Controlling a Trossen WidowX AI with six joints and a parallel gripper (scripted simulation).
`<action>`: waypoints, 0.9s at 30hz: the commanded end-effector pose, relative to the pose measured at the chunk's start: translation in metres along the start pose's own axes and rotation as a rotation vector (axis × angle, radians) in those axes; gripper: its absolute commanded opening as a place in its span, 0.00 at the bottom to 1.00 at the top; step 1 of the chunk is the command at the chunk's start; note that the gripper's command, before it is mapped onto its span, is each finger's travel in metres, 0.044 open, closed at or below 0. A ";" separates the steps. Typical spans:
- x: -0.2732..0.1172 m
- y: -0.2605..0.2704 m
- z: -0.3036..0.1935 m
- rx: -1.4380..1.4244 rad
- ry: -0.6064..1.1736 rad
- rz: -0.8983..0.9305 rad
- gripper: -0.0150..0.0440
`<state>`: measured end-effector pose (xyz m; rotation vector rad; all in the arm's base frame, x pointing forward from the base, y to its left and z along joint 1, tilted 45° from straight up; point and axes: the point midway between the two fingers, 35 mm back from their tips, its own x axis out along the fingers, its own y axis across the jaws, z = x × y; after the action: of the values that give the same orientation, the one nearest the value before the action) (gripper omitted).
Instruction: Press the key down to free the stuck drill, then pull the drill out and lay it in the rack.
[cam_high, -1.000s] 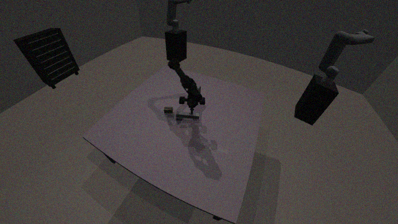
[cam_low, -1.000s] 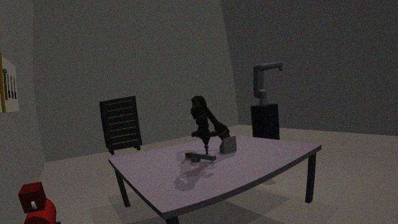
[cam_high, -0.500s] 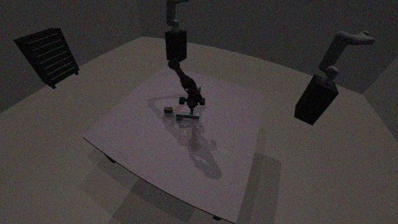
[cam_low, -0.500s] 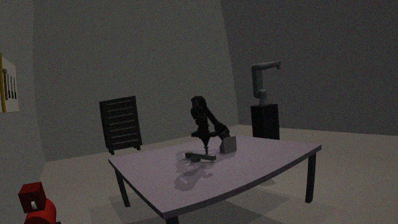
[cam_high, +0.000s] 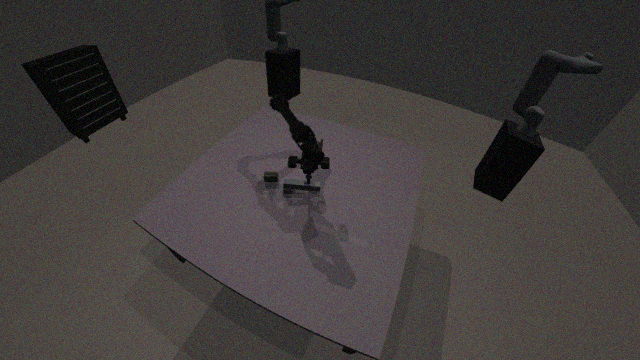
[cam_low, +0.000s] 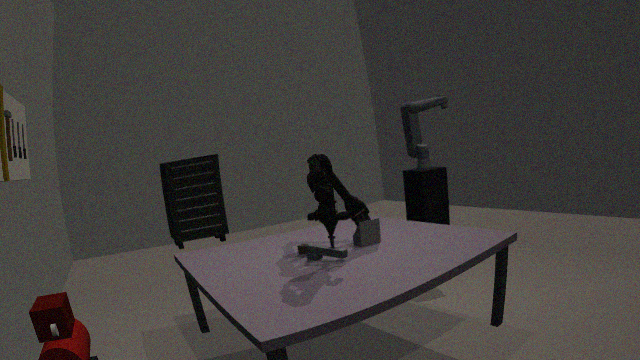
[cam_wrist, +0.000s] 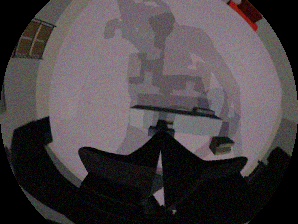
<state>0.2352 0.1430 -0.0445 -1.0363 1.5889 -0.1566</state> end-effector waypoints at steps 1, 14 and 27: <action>0.011 -0.001 -0.005 -0.006 0.025 -0.006 0.25; 0.015 -0.002 -0.008 -0.006 0.025 -0.007 0.25; 0.021 -0.003 -0.009 -0.006 0.025 -0.007 0.25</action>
<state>0.2338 0.1399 -0.0462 -1.0271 1.5744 -0.1431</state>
